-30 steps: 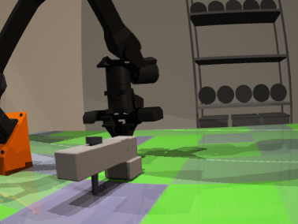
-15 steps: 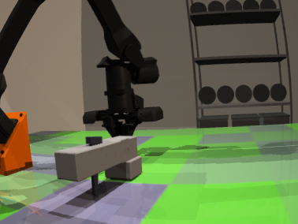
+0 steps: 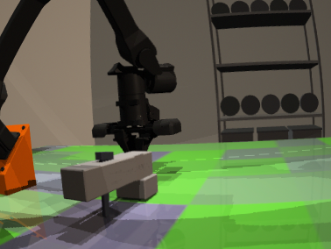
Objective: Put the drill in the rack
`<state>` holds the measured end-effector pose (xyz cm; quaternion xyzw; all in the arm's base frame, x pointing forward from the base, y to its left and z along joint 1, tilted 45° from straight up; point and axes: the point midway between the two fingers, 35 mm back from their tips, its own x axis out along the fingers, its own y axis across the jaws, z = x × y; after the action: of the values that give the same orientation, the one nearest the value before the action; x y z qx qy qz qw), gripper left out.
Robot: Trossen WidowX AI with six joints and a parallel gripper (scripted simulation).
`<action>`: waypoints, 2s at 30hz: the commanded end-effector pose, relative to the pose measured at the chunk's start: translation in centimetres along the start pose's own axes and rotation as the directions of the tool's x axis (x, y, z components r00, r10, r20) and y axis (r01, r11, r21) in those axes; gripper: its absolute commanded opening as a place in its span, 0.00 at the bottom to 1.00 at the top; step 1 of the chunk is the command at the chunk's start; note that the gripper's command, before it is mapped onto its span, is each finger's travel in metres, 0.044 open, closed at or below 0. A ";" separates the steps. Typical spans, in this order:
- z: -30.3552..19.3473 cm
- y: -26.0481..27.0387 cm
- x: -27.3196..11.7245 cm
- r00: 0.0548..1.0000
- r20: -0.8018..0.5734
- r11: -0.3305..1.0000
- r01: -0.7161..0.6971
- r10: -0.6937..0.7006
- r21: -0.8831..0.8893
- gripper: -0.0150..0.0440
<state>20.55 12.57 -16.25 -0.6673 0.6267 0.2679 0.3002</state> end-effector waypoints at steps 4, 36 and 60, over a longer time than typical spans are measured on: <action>0.0 0.0 0.0 1.000 0.000 1.000 0.000 0.000 0.000 0.30; 0.0 0.0 -7.4 1.000 -0.014 1.000 -0.009 0.009 0.000 1.00; 11.1 4.4 -27.6 0.635 0.555 0.750 0.661 -0.538 -0.028 1.00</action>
<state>16.18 35.94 -5.86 -0.7703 0.2923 0.3797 0.4208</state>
